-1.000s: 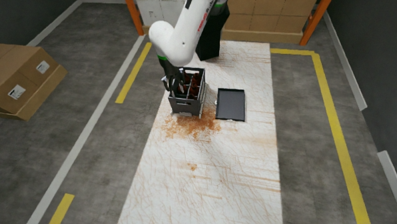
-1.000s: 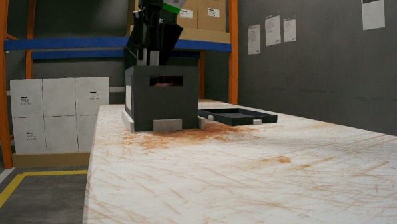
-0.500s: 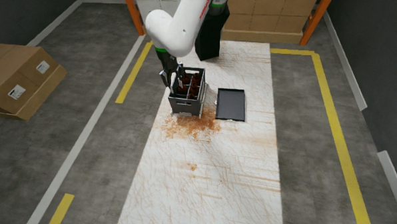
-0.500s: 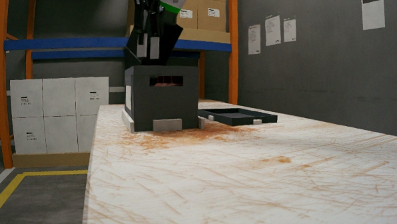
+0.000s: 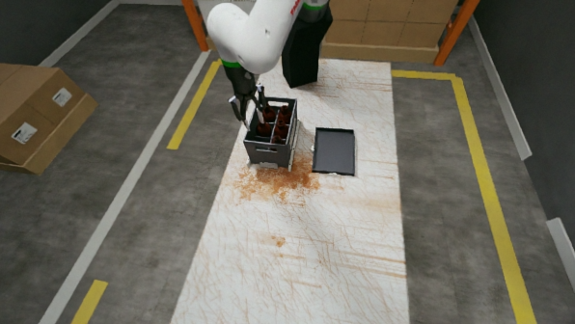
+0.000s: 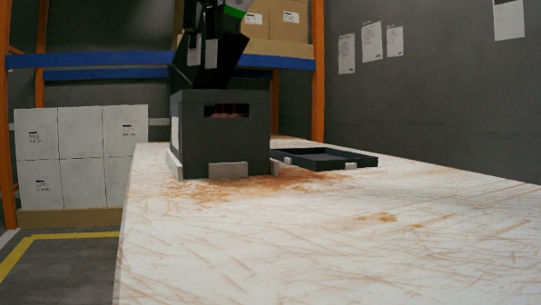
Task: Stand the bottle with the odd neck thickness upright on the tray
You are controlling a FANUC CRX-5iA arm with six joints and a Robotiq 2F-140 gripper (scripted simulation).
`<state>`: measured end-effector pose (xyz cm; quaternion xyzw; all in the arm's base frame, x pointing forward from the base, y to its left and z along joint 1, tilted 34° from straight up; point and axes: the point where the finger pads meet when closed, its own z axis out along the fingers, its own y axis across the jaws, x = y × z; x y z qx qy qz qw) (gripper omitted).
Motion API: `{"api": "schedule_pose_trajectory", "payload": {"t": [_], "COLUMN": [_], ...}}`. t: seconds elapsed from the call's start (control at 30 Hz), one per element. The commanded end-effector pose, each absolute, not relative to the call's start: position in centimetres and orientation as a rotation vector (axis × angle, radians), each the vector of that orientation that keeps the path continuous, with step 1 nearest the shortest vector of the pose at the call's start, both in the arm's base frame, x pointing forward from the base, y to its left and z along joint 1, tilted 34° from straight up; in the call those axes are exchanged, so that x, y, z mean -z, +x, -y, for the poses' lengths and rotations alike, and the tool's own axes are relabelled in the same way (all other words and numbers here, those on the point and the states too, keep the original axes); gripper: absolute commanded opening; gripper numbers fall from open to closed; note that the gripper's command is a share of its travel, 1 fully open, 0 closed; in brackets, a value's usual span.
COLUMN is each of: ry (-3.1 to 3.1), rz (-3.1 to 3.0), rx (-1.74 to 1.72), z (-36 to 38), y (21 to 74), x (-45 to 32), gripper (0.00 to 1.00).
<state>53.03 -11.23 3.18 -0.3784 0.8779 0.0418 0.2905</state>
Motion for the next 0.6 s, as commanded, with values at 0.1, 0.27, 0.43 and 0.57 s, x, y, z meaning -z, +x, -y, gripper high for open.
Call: {"api": "schedule_pose_trajectory", "payload": {"t": [0.1, 0.27, 0.43, 0.57], "ry": [-1.009, -1.009, -1.009, -1.009], "rz": [-2.341, -2.341, -2.341, -2.341], "rx": [-0.11, -0.11, -0.11, -0.11], "z": [11.31, 11.31, 11.31, 11.31], "y": [53.03, 53.03, 53.03, 53.03], "x": [-3.3, -3.3, -3.3, -3.3], "gripper": [0.1, 0.1, 0.1, 0.1]}}
